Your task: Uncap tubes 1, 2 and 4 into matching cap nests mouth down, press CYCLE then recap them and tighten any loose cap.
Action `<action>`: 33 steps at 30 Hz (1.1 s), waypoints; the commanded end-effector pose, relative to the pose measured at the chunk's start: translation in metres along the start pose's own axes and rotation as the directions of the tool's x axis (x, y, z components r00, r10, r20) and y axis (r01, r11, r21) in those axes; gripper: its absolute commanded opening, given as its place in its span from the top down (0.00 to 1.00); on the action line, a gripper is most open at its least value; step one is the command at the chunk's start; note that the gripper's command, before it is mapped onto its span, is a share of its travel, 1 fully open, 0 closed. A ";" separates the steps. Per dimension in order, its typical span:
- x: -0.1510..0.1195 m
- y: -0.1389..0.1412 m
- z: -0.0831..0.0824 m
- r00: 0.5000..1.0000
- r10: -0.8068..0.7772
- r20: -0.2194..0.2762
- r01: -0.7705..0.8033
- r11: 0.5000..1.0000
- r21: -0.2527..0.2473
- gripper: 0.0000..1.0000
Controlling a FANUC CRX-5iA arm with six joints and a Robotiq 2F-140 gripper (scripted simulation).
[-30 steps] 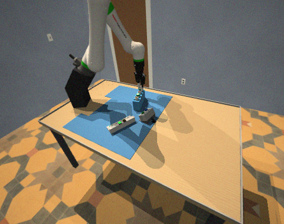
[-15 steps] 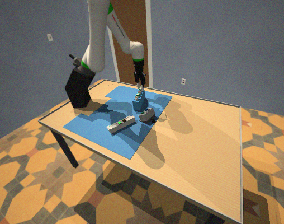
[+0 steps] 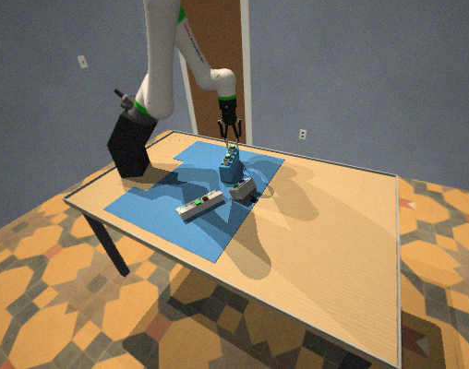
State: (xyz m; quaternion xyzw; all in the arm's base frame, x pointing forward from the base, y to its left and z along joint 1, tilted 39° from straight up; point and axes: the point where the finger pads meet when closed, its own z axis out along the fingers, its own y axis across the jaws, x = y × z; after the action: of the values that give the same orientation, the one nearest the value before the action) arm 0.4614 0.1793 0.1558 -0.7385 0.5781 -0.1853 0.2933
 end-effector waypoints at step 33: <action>0.000 0.000 0.000 0.998 -0.052 0.035 0.053 0.998 -0.029 1.00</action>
State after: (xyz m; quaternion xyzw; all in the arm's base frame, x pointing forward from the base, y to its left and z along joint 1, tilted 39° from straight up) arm 0.4616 0.1793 0.1559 -0.8103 0.4828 -0.1912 0.2717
